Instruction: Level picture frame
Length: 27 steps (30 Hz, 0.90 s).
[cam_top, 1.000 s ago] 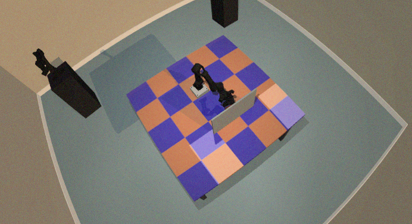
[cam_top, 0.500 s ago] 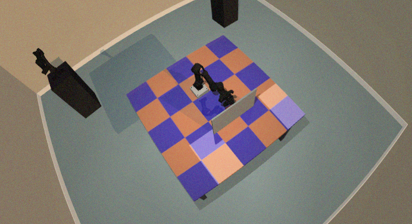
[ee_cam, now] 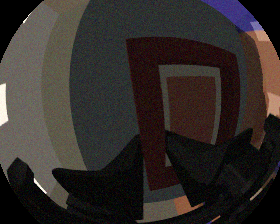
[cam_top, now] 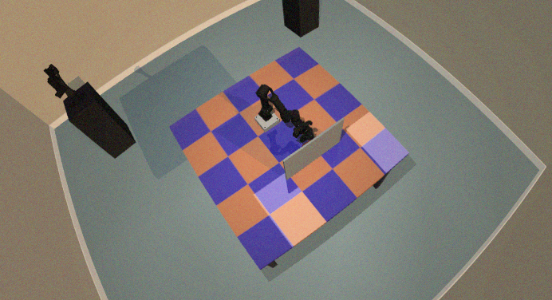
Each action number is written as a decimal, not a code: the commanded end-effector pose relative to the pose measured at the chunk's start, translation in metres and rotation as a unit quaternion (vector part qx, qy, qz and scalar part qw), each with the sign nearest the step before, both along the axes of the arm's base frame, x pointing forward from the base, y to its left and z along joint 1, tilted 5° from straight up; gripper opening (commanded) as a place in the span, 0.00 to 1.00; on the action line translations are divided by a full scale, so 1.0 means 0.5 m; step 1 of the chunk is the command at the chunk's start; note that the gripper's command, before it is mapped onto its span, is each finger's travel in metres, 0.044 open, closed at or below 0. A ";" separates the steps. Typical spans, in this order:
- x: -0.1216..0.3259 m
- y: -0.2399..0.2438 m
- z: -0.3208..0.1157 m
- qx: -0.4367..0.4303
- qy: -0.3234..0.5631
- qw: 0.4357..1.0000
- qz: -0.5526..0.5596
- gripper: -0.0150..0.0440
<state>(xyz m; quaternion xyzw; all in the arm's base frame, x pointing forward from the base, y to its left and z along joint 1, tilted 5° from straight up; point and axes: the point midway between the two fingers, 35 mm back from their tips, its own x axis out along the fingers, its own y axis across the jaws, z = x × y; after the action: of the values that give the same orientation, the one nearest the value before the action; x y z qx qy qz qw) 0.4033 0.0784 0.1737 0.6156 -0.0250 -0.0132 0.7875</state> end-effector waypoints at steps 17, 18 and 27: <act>0.000 0.000 0.003 0.054 -0.001 0.999 0.001 0.25; 0.000 0.000 0.003 0.059 -0.002 0.998 0.001 0.25; 0.000 0.000 0.005 0.083 -0.003 0.997 0.001 0.25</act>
<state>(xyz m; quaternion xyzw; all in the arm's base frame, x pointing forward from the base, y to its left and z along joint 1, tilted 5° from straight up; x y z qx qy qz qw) 0.4032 0.0784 0.1763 0.6695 -0.0257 -0.0114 0.7423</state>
